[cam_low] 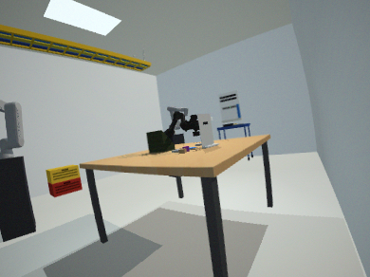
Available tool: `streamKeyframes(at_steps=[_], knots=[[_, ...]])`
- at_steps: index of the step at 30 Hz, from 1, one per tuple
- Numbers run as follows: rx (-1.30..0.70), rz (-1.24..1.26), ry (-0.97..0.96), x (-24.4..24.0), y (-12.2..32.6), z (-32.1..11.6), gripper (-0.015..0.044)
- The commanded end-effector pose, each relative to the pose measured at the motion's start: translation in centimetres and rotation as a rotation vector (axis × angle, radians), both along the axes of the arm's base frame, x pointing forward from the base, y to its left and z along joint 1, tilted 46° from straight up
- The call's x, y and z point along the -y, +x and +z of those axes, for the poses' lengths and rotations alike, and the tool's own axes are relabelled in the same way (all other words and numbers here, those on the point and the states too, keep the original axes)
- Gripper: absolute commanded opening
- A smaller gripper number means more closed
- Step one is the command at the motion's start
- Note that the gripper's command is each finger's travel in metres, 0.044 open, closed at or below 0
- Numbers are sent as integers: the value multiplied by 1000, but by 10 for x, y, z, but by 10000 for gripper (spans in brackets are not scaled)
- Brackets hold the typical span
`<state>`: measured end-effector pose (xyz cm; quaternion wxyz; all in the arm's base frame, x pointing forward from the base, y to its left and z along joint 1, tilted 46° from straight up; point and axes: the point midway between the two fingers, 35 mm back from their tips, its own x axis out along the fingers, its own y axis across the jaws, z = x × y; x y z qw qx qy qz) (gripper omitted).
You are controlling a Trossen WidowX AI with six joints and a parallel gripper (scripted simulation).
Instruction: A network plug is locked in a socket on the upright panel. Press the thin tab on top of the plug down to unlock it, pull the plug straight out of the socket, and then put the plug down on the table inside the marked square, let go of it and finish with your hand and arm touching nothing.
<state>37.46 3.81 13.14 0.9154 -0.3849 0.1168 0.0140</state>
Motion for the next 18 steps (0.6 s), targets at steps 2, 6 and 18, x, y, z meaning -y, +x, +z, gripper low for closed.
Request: streamKeyframes(at_steps=[2, 6, 18], knots=[[-6, -4, 1, 0, -4, -1, 0], [-6, -4, 1, 0, -6, -1, 0], [-6, -4, 1, 0, -11, 0, 0]])
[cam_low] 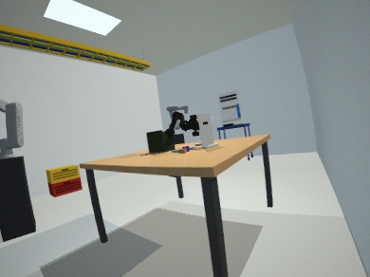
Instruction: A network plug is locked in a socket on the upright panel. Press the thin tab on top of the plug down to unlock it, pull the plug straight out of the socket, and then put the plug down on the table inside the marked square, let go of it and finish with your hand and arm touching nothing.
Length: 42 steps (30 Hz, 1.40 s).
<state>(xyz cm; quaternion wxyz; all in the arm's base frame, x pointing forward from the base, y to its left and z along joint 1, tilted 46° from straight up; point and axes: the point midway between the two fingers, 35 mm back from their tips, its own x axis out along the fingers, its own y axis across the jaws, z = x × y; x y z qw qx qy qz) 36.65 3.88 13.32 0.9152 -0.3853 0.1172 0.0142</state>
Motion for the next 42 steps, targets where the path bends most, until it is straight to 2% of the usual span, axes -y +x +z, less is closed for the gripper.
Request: streamKeyframes(at_steps=[1, 42], knots=[[-5, -4, 2, 0, -3, -1, 0], [-6, -4, 2, -1, -20, 3, 0]])
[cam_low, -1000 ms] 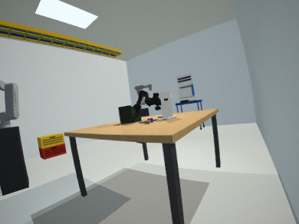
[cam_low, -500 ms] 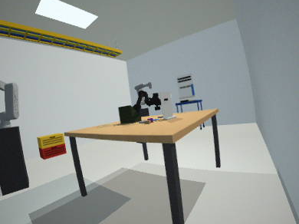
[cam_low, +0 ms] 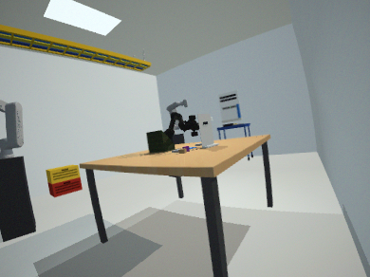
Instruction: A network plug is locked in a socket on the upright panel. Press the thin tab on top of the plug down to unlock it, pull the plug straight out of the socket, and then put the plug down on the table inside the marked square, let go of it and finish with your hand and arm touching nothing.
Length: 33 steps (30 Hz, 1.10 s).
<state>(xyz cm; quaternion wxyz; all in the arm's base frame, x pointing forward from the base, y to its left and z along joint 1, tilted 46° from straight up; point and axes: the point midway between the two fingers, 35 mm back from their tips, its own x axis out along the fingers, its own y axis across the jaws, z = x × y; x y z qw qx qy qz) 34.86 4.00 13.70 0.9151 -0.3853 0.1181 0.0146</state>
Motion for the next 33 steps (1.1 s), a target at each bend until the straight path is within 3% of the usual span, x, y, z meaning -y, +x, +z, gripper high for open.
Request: streamKeyframes(at_steps=[1, 11, 33], knots=[[-4, -4, 2, 1, -3, -1, 0], [-1, 0, 0, 2, -4, 2, 0], [-5, -4, -3, 54, -19, 33, 0]])
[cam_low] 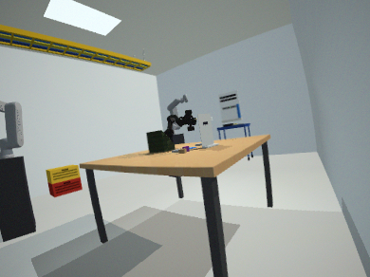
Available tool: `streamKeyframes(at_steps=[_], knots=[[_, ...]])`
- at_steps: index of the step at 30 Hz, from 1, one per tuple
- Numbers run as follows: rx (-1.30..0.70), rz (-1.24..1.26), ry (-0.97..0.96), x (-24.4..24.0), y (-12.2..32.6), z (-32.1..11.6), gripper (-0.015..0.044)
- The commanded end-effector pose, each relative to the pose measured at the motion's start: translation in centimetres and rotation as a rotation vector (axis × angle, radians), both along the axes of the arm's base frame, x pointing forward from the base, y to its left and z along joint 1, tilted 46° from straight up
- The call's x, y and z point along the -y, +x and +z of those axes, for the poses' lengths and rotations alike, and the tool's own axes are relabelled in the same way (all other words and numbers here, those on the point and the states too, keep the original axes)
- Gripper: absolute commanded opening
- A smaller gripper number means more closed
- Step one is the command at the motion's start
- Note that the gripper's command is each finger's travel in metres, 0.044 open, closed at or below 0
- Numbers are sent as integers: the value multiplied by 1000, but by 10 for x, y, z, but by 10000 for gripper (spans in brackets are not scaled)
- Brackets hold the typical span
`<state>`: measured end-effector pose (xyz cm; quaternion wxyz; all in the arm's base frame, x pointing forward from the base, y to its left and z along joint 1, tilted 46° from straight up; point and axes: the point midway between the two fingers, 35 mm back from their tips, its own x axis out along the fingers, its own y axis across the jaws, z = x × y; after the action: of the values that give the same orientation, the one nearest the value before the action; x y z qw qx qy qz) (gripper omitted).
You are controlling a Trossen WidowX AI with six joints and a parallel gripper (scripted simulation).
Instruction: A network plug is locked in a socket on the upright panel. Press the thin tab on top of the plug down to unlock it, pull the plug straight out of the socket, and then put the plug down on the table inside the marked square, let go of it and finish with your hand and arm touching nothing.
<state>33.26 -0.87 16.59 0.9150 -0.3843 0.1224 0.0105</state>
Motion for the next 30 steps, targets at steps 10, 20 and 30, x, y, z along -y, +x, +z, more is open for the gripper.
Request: streamKeyframes(at_steps=[10, 20, 30], knots=[[-155, 142, -134, 1, -2, -29, 0], [-323, 351, -260, -7, -9, -69, 0], [-434, 581, -328, -15, -22, -103, 0]])
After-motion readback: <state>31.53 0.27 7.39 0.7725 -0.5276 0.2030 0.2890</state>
